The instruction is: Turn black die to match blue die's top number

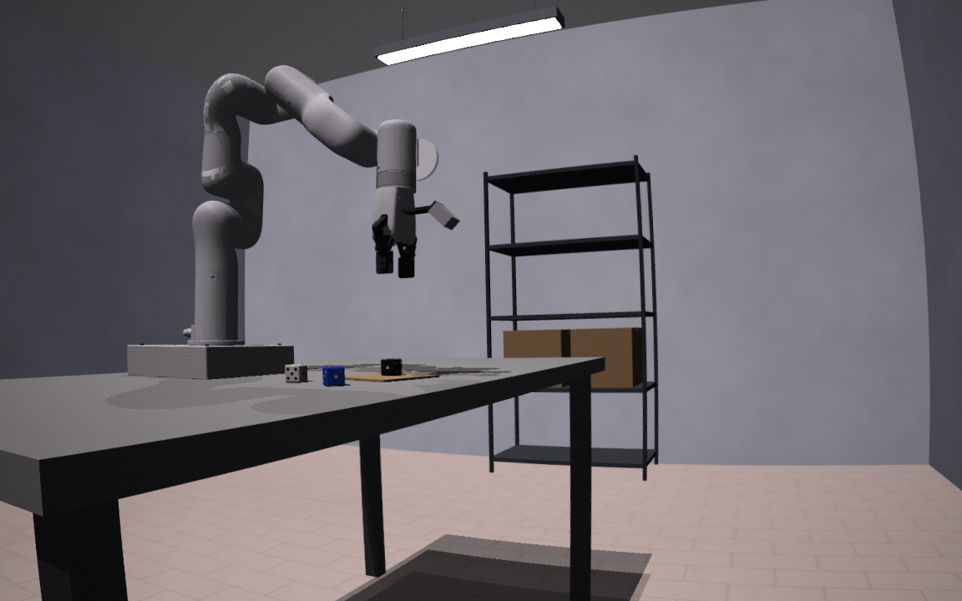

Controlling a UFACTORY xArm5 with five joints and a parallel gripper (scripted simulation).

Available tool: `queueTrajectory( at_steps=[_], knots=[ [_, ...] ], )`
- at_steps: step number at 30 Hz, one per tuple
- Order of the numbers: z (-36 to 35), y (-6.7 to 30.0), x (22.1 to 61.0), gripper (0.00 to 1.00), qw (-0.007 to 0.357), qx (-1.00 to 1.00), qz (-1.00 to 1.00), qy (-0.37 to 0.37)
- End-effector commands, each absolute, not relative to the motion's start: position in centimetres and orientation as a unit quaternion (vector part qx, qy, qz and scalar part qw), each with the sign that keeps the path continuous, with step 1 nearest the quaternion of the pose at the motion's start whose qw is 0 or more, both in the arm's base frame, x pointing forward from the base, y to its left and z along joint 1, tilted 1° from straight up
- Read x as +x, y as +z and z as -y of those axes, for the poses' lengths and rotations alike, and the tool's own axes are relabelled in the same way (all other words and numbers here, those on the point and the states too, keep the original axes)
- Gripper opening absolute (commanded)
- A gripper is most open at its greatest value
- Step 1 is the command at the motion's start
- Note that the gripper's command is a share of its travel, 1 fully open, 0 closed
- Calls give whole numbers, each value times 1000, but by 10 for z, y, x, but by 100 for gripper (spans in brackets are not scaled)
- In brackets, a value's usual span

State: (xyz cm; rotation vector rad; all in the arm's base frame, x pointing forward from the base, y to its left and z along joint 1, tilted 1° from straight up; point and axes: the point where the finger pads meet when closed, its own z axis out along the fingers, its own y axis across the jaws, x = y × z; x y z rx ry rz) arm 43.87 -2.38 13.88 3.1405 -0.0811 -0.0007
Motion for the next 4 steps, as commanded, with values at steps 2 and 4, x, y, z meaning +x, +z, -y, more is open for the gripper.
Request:
queueTrajectory(
  at_steps=[2, 4],
  knots=[
    [24, 140, 440, 100, 0, 1000, 26, 2],
    [24, 140, 440, 100, 0, 1000, 26, 2]
  ],
)
